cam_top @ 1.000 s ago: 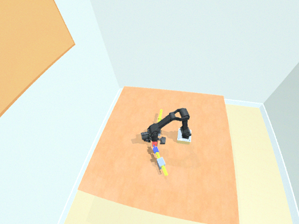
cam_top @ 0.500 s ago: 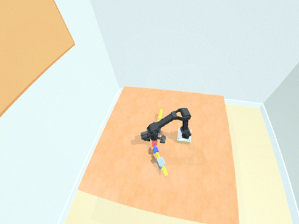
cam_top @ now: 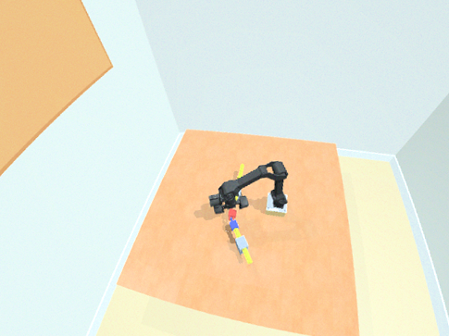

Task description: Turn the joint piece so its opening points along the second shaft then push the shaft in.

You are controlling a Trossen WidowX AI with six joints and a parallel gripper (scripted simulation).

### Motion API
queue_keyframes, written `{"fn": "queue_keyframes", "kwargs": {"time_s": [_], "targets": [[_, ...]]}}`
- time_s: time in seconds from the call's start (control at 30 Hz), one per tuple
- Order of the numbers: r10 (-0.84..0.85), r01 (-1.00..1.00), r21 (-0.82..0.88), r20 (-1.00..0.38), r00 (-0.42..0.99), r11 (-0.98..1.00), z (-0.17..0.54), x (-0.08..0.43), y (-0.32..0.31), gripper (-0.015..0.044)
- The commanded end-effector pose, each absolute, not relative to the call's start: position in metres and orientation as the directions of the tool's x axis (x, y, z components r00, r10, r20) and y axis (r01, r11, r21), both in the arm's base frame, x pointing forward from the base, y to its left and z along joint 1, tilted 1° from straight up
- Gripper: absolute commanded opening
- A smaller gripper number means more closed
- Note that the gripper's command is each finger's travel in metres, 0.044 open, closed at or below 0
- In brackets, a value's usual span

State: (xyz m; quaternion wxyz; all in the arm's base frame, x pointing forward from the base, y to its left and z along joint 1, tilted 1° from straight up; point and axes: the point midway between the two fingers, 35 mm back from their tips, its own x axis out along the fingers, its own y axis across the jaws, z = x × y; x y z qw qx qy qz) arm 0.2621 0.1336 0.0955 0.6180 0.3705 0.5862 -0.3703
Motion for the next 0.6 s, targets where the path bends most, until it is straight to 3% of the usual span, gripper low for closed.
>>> {"fn": "queue_keyframes", "kwargs": {"time_s": [0.0, 0.57], "targets": [[-0.011, 0.819, 0.028, -0.999, 0.041, 0.573, 0.110, 0.263, 0.135, 0.0440], [0.010, 0.362, 0.024, -0.999, 0.040, 0.932, 0.162, 0.260, 0.133, 0.0440]]}}
